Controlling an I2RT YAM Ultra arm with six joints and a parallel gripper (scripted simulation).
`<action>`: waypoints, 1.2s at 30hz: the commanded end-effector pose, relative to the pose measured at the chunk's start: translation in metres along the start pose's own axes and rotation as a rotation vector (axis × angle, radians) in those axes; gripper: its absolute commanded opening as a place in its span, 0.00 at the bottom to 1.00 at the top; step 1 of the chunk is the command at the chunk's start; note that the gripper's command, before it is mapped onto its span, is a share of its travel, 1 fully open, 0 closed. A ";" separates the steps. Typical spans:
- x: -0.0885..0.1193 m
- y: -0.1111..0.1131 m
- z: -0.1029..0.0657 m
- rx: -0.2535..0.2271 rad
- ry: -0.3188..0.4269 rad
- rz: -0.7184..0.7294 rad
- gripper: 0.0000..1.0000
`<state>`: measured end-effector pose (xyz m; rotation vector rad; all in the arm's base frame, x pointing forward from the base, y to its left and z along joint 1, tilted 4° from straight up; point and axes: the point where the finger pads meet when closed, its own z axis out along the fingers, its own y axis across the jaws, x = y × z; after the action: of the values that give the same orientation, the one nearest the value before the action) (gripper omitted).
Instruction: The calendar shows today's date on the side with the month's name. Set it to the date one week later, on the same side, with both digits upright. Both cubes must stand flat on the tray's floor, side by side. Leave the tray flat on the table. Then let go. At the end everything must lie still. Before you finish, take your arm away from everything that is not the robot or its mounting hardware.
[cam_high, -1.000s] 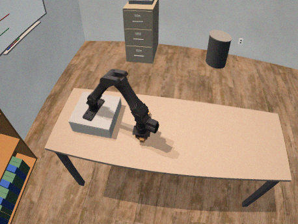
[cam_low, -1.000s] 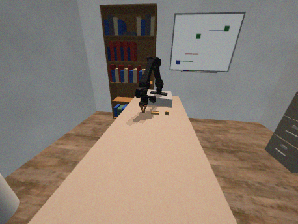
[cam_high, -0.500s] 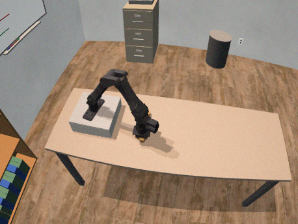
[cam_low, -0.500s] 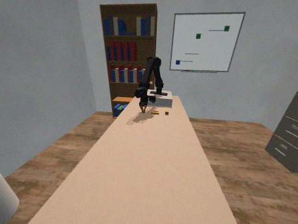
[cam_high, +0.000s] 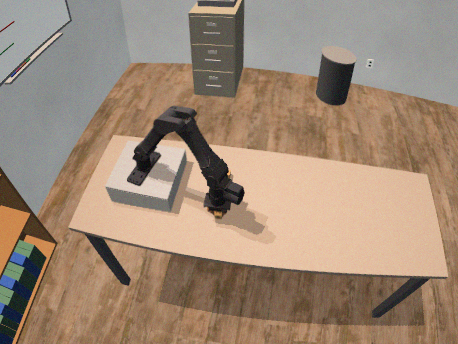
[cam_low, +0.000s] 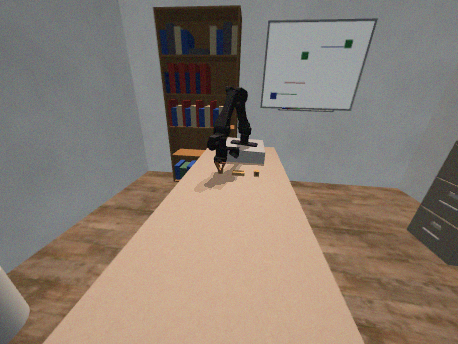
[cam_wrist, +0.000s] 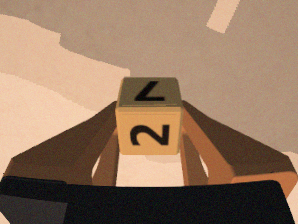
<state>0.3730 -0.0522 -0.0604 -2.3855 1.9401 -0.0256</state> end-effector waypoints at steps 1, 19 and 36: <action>0.000 -0.003 -0.003 0.011 -0.001 -0.001 0.33; 0.000 -0.003 -0.003 0.011 -0.001 -0.001 0.45; 0.000 -0.002 -0.049 0.011 -0.001 -0.001 0.45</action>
<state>0.3754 -0.0547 -0.0282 -2.3779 1.9347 -0.0508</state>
